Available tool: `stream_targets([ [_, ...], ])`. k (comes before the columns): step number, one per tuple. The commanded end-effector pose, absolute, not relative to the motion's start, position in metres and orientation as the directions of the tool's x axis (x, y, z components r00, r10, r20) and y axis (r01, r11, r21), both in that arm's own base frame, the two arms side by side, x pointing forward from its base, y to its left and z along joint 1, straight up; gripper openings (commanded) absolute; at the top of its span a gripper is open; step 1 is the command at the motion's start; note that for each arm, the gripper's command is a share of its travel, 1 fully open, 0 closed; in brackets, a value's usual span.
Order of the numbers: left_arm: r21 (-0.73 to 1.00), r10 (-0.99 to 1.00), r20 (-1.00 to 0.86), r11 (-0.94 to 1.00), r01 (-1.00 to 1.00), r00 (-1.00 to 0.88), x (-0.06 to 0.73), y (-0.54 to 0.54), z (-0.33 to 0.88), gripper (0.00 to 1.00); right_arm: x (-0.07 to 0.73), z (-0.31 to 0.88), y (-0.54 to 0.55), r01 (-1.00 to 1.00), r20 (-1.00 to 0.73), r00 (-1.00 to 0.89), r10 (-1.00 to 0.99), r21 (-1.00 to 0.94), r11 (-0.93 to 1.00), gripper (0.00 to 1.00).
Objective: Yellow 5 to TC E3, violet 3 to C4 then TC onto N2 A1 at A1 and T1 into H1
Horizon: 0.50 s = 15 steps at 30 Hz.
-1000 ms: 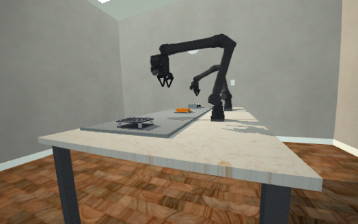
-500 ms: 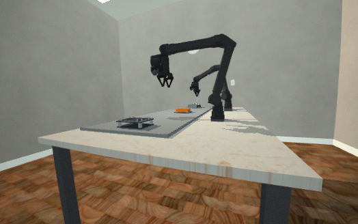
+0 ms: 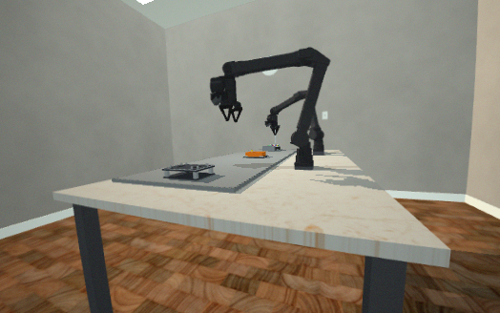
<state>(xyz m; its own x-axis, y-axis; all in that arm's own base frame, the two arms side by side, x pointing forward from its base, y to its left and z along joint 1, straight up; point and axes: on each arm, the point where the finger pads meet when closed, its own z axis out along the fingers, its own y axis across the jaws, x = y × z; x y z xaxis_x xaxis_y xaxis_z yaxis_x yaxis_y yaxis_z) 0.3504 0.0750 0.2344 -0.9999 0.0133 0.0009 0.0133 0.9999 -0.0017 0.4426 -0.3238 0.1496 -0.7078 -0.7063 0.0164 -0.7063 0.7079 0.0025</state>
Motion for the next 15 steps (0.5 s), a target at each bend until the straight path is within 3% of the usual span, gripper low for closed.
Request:
stream_targets([
  [1, 0.008, 0.014, -0.035, 1.000, 0.014, -0.999, 0.3593, 0.0768, 0.2484, 1.00, 0.4467, 0.1391, -0.3241, -0.717, 0.014, -0.697, -0.717, 0.007, 0.697, 0.10],
  [15, 0.008, 0.014, -0.035, 1.000, 0.014, -0.999, 0.3593, 0.0768, 0.2484, 1.00, 0.4469, 0.1382, -0.3242, -0.717, 0.013, -0.697, -0.717, 0.001, 0.697, 0.11],
])
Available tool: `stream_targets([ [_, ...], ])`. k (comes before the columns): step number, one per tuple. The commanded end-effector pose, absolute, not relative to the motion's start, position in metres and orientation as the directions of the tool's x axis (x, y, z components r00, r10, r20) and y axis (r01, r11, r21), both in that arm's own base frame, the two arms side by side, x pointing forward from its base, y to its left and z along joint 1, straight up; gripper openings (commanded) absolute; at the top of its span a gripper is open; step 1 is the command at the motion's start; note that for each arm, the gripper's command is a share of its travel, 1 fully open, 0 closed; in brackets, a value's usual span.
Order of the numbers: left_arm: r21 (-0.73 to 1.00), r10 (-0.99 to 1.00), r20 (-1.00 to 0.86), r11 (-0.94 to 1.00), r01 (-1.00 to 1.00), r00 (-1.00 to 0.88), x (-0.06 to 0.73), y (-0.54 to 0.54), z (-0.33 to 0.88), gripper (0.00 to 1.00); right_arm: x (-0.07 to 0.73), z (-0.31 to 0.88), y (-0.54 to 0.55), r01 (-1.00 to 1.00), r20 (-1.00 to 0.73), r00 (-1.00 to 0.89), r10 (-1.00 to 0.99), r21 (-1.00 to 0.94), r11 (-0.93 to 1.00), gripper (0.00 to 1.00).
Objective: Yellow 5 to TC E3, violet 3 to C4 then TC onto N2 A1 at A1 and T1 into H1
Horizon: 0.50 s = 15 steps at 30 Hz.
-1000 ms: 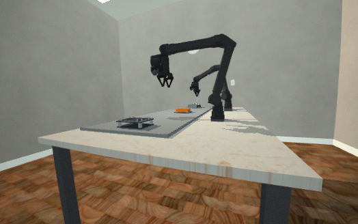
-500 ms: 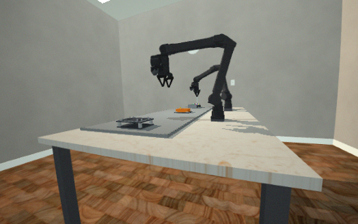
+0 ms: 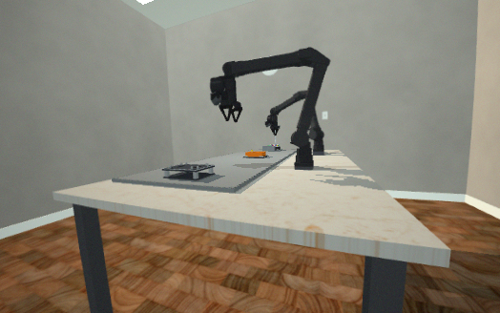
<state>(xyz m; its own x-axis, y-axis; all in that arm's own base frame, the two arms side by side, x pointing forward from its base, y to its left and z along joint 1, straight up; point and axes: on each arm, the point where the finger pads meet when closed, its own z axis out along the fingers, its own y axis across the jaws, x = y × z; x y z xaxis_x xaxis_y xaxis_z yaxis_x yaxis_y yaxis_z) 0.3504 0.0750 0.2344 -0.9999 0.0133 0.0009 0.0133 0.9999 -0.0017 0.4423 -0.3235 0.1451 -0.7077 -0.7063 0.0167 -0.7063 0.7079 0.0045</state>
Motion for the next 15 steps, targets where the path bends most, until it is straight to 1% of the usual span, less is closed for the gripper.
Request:
stream_targets([
  [1, 0.008, 0.014, -0.035, 1.000, 0.014, -0.999, 0.3593, 0.0768, 0.2484, 1.00, 0.4504, 0.1414, -0.3266, -0.717, 0.012, -0.698, -0.716, -0.011, 0.697, 0.11],
  [15, 0.008, 0.014, -0.035, 1.000, 0.014, -0.999, 0.3593, 0.0768, 0.2484, 1.00, 0.4471, 0.1352, -0.3242, -0.717, 0.013, -0.697, -0.717, -0.001, 0.697, 0.11],
])
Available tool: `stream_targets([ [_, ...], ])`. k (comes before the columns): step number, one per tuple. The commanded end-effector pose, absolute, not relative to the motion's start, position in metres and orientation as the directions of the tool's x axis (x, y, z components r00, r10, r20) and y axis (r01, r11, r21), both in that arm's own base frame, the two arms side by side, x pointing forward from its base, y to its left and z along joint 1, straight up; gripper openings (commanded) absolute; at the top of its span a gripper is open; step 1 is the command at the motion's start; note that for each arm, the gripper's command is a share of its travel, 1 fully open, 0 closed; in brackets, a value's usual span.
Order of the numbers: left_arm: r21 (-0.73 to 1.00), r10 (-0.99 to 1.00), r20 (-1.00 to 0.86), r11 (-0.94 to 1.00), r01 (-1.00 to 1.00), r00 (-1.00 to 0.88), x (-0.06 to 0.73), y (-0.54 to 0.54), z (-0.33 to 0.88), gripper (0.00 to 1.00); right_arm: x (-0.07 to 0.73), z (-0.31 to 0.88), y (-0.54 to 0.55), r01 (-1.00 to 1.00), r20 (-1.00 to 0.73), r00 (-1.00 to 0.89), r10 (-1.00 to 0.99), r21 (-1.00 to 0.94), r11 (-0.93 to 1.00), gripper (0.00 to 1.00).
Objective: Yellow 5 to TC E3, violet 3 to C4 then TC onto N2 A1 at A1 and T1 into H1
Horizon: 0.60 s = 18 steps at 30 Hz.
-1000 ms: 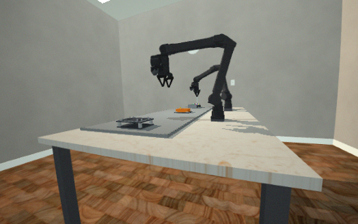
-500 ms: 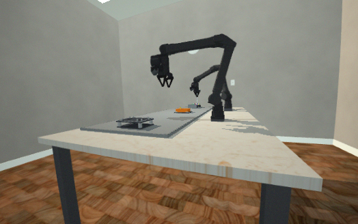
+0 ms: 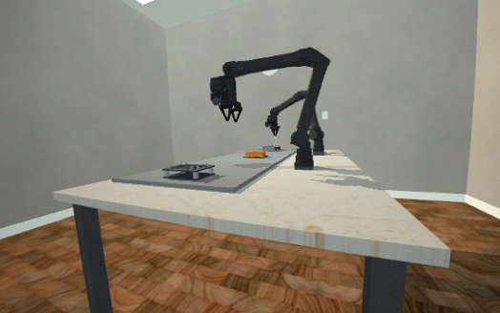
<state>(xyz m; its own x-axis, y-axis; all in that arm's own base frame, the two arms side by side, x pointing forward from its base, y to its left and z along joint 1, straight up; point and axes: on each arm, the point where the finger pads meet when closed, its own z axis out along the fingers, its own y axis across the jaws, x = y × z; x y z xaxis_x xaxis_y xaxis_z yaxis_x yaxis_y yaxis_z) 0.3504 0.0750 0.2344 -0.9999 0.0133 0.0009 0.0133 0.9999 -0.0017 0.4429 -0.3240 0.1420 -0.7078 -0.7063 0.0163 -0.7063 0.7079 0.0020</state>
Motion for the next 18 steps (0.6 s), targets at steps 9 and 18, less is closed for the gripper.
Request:
stream_targets([
  [9, 0.008, 0.014, -0.035, 1.000, 0.014, -0.999, 0.3593, 0.0768, 0.2484, 1.00, 0.4475, 0.1333, -0.3245, -0.717, 0.013, -0.697, -0.717, -0.002, 0.697, 0.11],
  [18, 0.008, 0.014, -0.035, 1.000, 0.014, -0.999, 0.3593, 0.0768, 0.2484, 1.00, 0.4475, 0.1304, -0.3245, -0.717, 0.013, -0.697, -0.717, 0.000, 0.697, 0.11],
])
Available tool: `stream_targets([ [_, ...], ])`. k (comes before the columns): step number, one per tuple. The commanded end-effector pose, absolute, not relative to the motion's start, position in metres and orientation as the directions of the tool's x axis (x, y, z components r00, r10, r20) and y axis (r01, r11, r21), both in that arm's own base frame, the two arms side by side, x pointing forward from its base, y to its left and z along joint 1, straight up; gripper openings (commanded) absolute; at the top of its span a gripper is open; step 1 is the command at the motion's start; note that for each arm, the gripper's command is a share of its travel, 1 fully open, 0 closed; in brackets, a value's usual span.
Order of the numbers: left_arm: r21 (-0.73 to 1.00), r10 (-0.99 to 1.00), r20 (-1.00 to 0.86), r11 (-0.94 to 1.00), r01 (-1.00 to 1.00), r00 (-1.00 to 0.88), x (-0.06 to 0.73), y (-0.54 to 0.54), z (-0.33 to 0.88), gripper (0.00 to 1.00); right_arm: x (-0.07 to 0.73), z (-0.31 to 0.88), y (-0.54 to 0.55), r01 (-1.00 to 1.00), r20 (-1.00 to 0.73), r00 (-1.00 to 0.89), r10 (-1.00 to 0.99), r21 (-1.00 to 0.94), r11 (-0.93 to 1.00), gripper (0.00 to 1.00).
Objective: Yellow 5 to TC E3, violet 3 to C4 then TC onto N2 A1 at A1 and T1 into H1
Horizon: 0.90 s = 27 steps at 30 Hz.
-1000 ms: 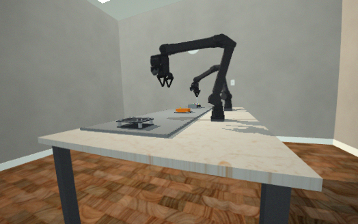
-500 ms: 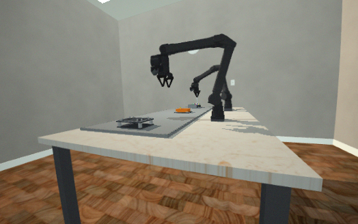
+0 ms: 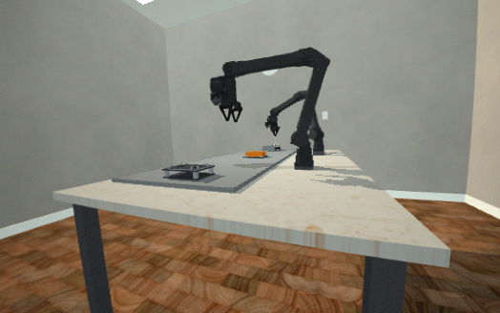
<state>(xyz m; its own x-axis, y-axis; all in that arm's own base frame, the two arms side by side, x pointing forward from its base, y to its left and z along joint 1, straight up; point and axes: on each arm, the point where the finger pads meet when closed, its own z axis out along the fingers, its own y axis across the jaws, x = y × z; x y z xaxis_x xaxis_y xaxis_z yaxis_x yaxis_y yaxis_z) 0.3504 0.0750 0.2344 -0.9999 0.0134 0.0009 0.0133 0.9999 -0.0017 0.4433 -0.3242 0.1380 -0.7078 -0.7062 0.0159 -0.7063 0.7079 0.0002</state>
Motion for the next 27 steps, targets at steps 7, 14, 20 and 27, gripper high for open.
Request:
stream_targets([
  [7, 0.008, 0.014, -0.035, 1.000, 0.014, -0.999, 0.3593, 0.0768, 0.2484, 1.00, 0.4472, 0.1306, -0.3244, -0.717, 0.012, -0.697, -0.717, -0.004, 0.697, 0.11],
  [14, 0.008, 0.014, -0.035, 1.000, 0.014, -0.999, 0.3593, 0.0768, 0.2484, 1.00, 0.4470, 0.1272, -0.3242, -0.717, 0.013, -0.697, -0.717, 0.001, 0.697, 0.11],
  [20, 0.008, 0.014, -0.035, 1.000, 0.014, -0.999, 0.3593, 0.0768, 0.2484, 1.00, 0.4482, 0.1275, -0.3250, -0.717, 0.012, -0.697, -0.716, -0.005, 0.697, 0.11],
  [27, 0.008, 0.014, -0.035, 1.000, 0.014, -0.999, 0.3593, 0.0768, 0.2484, 1.00, 0.4485, 0.1248, -0.3252, -0.717, 0.012, -0.697, -0.717, -0.004, 0.697, 0.11],
])
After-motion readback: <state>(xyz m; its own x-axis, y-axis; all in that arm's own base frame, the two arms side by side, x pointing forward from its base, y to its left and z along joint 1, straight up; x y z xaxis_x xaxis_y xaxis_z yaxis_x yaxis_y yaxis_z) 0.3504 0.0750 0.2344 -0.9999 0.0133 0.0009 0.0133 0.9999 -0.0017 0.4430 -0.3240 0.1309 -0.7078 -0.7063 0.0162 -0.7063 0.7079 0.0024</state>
